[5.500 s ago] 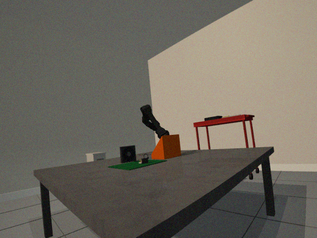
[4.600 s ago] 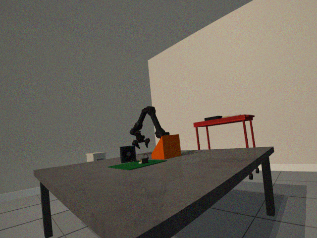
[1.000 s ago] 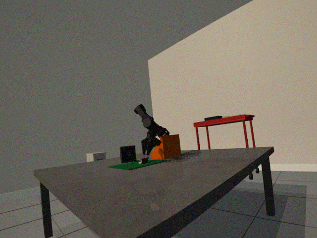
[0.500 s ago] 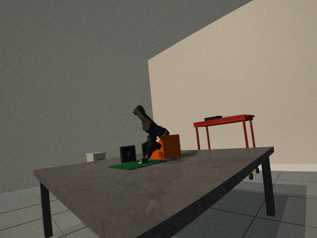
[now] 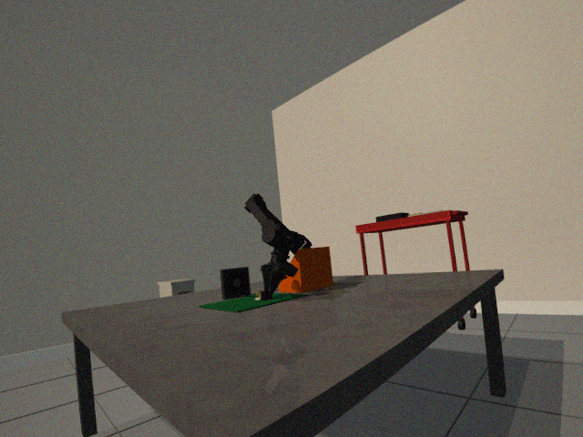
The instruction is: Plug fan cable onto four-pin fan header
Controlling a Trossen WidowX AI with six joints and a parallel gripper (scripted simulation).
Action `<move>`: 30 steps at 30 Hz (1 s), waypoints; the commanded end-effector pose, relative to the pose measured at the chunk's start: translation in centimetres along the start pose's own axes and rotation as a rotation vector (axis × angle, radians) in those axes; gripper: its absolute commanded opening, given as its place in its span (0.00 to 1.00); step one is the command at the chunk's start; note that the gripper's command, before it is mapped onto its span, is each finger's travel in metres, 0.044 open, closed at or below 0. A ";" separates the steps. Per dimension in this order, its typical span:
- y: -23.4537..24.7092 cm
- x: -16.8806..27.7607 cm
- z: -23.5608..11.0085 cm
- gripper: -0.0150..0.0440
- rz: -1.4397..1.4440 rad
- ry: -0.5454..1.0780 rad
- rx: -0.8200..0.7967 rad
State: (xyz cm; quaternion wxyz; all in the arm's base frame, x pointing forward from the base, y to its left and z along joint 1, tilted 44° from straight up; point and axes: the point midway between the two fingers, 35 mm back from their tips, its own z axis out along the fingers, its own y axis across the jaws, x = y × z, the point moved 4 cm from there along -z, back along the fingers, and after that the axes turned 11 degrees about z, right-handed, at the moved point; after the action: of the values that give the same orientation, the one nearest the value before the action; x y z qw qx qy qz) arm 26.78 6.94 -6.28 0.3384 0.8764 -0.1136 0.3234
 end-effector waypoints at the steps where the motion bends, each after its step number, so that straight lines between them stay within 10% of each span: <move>1: 0.0 0.0 0.0 0.59 0.001 0.000 0.000; 30: -0.4 0.5 -1.0 0.25 0.001 -0.002 0.002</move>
State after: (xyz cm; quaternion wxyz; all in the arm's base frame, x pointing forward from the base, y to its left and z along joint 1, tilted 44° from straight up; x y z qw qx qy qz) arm 26.66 7.18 -6.05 0.3418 0.8769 -0.1112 0.3193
